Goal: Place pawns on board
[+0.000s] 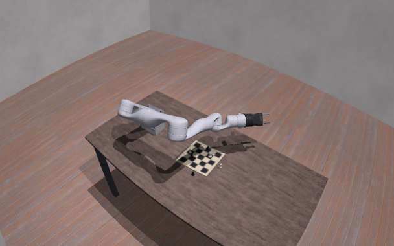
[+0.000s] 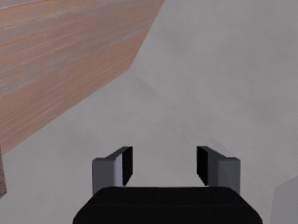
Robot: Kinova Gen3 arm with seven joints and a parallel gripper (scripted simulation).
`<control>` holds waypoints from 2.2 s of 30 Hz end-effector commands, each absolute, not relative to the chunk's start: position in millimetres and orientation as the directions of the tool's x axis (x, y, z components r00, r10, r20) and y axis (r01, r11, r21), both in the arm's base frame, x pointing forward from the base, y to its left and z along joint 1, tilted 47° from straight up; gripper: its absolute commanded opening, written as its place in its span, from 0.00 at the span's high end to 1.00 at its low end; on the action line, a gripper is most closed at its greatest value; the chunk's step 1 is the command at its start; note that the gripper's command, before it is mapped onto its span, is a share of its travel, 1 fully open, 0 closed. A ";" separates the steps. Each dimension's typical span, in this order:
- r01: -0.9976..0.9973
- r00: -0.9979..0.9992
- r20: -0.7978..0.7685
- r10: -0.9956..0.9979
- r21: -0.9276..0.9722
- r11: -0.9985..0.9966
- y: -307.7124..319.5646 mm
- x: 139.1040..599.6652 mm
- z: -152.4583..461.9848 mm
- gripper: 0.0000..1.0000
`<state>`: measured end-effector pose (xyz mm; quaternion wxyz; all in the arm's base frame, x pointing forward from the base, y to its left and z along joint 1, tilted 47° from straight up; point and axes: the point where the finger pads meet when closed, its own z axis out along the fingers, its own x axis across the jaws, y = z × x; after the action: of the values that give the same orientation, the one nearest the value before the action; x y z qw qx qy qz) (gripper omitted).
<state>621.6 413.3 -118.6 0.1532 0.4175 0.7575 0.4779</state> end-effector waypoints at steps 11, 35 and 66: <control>0.484 -0.606 0.167 0.778 0.853 0.194 414.9 621.5 -117.2 0.00; 0.492 -0.611 0.149 0.778 0.841 0.225 411.9 618.8 -118.2 0.00; 0.561 -0.680 -0.065 0.730 0.595 0.576 366.5 581.3 -125.0 0.00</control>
<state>583.8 351.2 -136.6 0.1495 0.3855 0.8663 0.2803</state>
